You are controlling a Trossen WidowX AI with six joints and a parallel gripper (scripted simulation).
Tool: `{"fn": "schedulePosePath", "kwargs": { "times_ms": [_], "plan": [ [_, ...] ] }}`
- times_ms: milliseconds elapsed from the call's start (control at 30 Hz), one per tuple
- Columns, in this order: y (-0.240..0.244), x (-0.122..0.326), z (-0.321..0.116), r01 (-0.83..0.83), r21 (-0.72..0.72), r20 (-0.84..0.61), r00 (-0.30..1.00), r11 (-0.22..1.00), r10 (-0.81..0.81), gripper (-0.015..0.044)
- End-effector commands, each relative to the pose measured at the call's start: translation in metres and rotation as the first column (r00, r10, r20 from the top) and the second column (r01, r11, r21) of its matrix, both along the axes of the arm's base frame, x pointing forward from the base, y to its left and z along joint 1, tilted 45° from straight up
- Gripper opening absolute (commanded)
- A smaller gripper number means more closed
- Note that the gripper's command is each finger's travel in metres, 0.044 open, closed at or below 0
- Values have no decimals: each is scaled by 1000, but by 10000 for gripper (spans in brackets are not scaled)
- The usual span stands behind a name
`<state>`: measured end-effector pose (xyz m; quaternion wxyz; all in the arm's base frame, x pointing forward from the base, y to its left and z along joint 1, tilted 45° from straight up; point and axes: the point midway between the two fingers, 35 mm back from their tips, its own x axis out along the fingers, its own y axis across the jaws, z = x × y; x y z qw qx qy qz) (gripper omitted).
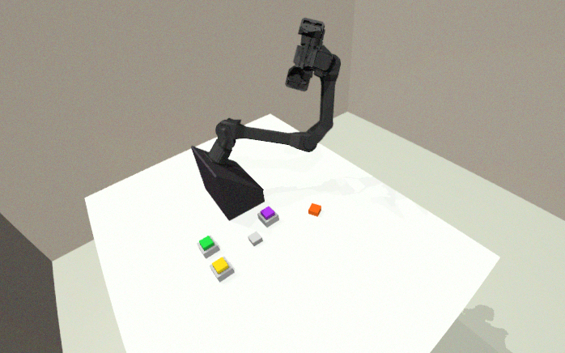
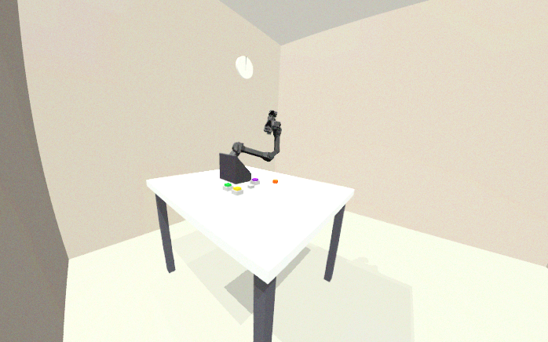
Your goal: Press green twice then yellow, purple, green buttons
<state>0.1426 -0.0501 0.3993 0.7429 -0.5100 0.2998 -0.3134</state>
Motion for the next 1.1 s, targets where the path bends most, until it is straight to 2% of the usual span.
{"fn": "schedulePosePath", "kwargs": {
  "times_ms": [0,167,300,600,833,1067],
  "plan": [
    [-2,-2,0,-2,8,5,1000,1000,2,400],
    [-48,-36,-3,-67,226,119,992,972,40,400],
    [-95,-53,-23,-133,426,190,980,895,56,400],
    [-189,-37,-119,-225,801,222,972,555,75,400],
    [-213,4,-215,-169,956,143,982,239,122,400],
    [-196,43,-314,-2,999,12,975,-44,221,400]
  ]
}}
